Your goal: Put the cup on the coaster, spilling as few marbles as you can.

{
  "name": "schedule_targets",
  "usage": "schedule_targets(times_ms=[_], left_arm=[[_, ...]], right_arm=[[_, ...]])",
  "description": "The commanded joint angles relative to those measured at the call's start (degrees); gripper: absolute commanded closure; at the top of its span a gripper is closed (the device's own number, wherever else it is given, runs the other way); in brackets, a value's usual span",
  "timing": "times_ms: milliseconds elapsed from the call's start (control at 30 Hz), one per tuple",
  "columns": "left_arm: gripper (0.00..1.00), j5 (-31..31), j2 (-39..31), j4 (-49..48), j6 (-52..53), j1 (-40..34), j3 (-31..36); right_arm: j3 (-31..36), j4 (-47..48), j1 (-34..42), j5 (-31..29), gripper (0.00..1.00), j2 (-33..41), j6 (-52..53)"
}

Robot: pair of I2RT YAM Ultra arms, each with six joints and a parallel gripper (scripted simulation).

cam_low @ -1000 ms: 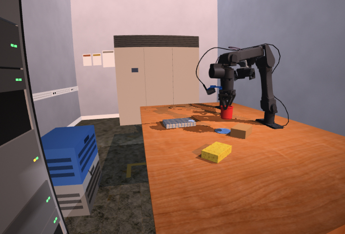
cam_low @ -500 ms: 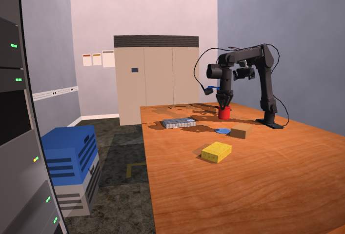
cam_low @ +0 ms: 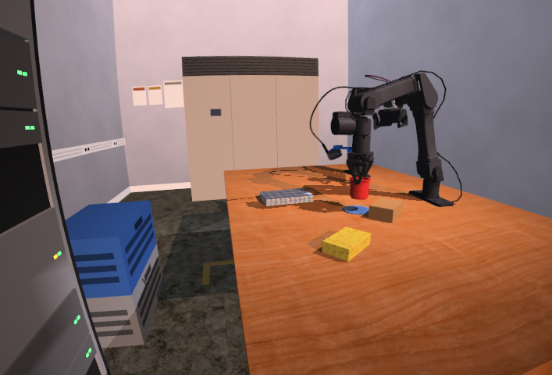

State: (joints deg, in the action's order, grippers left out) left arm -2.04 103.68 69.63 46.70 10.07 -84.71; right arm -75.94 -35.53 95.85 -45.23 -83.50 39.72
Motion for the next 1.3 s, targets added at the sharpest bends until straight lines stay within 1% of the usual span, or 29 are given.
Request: schedule_targets(times_ms=[0, 500, 600, 700, 1267], left_arm=[[1.0, 0.3, 0.4, -3.1, -0.6, 0.1, 1.4], [1.0, 0.2, 1.0, -7.3, -0.6, 0.1, 5.0], [1.0, 0.3, 0.7, -7.6, -0.6, 0.1, 4.5], [1.0, 0.2, 0.8, -8.0, -0.6, 0.1, 5.5], [1.0, 0.2, 1.4, -9.6, -0.6, 0.1, 6.5]], right_arm=[[-2.1, -1.1, 0.3, -1.1, 0.0, -0.6, 0.3], [-2.1, -1.1, 0.3, -1.1, 0.0, -0.6, 0.3], [-2.1, -1.1, 0.3, -1.1, 0.0, -0.6, 0.3], [-2.1, -1.1, 0.3, -1.1, 0.0, -0.6, 0.3], [-2.1, -1.1, 0.3, -1.1, 0.0, -0.6, 0.3]])
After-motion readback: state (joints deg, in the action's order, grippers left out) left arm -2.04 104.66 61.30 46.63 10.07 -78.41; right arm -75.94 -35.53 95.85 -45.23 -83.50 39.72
